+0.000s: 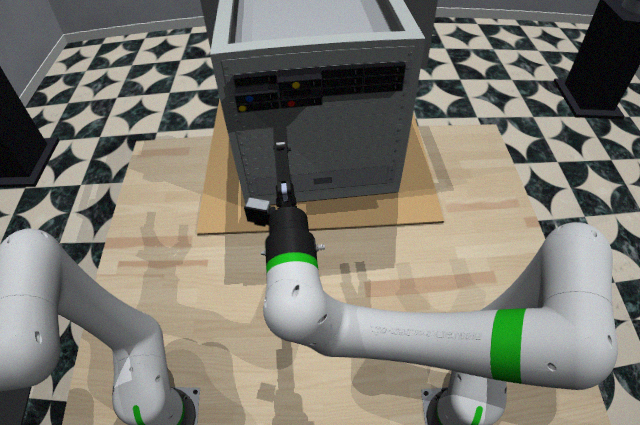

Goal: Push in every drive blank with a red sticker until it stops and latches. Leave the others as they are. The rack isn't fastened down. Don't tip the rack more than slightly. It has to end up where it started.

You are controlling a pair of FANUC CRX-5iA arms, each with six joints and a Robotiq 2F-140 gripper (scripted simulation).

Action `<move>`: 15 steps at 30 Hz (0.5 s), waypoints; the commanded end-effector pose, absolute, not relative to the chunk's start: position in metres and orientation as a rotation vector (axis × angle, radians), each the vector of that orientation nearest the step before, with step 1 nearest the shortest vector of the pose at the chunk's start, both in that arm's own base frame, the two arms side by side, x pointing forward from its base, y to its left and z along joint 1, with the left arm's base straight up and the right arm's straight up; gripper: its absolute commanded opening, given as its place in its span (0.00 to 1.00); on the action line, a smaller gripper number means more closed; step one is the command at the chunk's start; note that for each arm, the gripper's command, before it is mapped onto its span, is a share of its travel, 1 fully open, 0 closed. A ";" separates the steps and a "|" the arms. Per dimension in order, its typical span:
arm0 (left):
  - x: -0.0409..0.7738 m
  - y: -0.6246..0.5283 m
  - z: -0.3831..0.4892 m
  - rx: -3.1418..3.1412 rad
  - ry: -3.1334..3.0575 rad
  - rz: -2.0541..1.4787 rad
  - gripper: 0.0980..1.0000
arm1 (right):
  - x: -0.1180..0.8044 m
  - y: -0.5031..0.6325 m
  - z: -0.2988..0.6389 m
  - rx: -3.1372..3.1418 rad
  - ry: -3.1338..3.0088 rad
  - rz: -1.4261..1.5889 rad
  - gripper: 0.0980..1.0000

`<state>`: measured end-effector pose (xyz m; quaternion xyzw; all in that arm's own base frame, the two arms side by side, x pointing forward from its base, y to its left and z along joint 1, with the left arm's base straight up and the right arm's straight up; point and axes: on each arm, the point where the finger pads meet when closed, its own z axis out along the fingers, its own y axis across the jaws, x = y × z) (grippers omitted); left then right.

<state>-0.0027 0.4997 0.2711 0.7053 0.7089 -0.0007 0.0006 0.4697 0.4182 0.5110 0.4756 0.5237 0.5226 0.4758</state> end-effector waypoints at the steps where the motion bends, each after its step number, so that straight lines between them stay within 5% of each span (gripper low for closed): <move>1: -0.003 0.500 0.272 2.216 2.227 0.000 1.00 | 0.470 0.418 0.512 1.163 1.278 1.278 1.00; 15: -0.003 0.500 0.272 2.216 2.227 0.000 1.00 | 0.506 0.410 0.516 1.165 1.274 1.276 1.00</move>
